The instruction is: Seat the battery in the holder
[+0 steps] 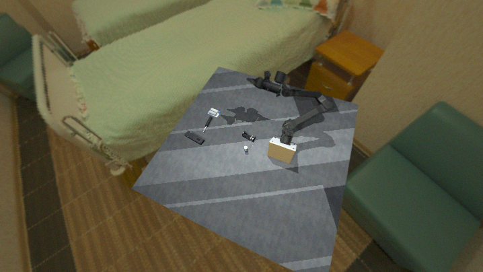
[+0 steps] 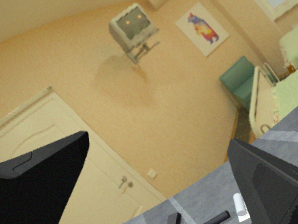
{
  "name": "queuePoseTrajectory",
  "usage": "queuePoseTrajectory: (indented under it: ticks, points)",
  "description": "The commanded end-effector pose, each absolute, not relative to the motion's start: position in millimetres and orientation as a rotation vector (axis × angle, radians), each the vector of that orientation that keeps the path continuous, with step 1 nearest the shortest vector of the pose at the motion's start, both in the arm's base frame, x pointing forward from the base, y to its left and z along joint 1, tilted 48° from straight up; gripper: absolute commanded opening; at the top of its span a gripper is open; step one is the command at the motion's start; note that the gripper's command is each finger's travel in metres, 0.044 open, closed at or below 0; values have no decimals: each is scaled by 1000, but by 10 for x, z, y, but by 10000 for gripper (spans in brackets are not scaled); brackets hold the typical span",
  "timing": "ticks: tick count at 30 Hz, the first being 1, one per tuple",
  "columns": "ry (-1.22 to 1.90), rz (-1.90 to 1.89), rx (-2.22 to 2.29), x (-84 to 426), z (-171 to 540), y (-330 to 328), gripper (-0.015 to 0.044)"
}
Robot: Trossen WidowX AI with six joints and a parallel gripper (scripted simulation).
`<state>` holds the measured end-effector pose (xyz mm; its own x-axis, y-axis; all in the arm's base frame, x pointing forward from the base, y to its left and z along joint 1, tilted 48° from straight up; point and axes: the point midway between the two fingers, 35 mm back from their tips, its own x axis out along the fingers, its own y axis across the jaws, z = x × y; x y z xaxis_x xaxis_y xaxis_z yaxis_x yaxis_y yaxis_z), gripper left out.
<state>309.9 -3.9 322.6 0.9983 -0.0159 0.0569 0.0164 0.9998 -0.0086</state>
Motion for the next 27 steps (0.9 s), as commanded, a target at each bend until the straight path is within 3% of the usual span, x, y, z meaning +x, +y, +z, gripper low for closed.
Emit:
queuePoseTrajectory:
  ticks: [1,8,15,27]
  points:
    - [-44,-16,1,3117,3196,-35,374]
    - [435,-119,311,3487,2035,166,190]
    - [874,-421,461,3323,862,358,6]
    - [1137,-1150,194,2381,-243,300,0]
